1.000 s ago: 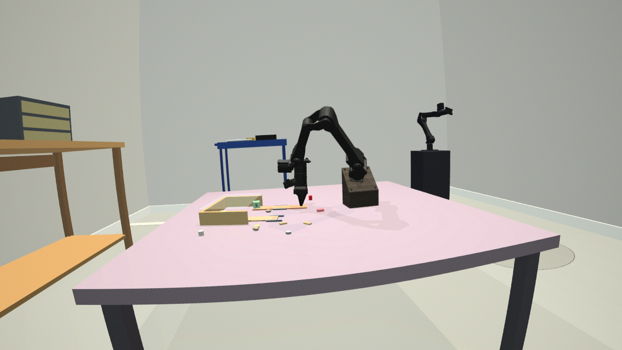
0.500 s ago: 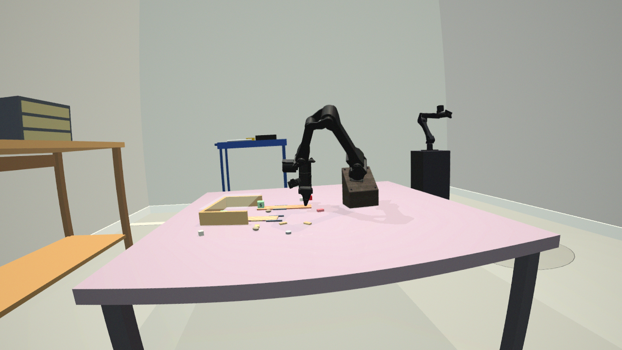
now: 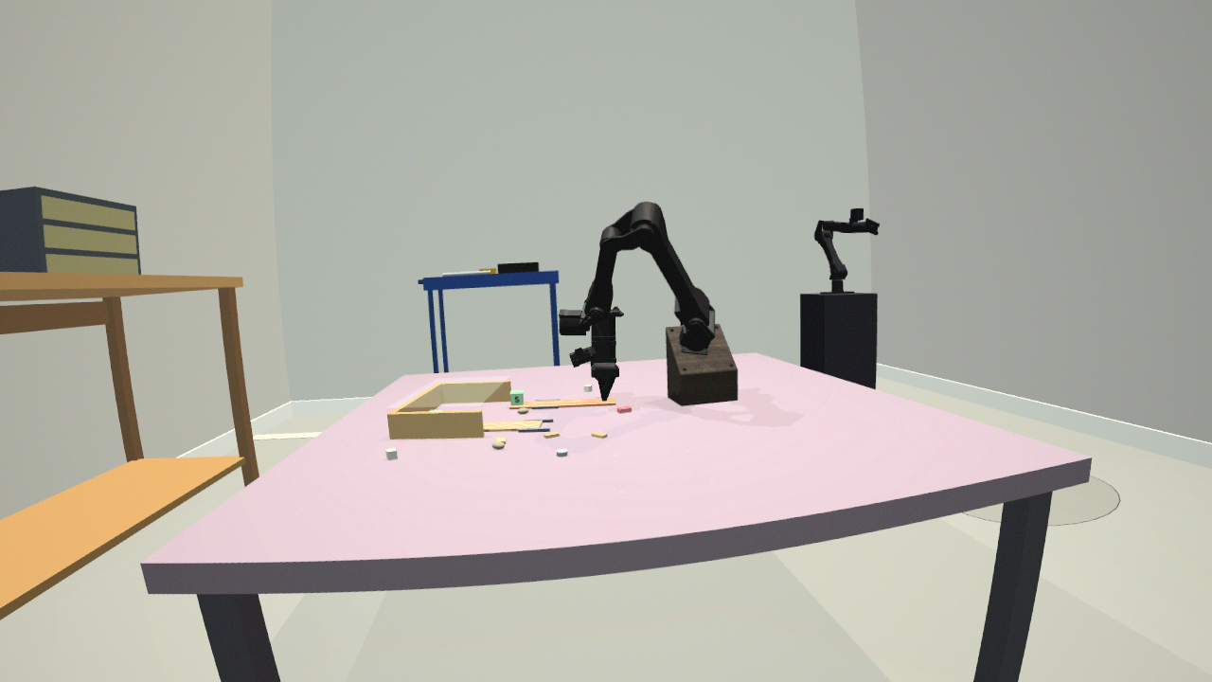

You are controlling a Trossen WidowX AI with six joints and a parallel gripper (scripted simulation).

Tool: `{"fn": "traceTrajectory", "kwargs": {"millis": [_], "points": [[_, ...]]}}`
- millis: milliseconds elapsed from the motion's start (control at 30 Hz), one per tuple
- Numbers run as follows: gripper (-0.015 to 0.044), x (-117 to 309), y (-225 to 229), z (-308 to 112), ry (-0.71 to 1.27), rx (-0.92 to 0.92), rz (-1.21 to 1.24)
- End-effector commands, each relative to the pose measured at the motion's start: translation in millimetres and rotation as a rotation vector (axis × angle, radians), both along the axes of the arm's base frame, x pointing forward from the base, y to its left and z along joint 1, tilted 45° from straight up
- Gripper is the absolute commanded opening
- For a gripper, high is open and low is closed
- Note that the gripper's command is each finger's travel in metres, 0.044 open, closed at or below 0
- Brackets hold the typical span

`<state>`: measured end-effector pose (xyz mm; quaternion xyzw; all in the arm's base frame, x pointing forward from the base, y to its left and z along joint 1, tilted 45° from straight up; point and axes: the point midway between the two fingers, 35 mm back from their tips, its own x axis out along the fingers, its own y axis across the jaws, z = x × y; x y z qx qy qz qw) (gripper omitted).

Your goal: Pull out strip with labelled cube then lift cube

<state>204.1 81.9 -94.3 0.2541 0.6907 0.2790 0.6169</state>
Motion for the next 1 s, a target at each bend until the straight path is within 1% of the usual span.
{"fn": "traceTrajectory", "kwargs": {"millis": [0, 333, 967], "points": [[0.0, -16, 1, -1, 0.029, -0.003, 0.011], [0.0, -30, 0, 0, 0.03, -0.004, 0.011], [0.0, -30, 0, 0, 0.03, -0.004, 0.011]]}}
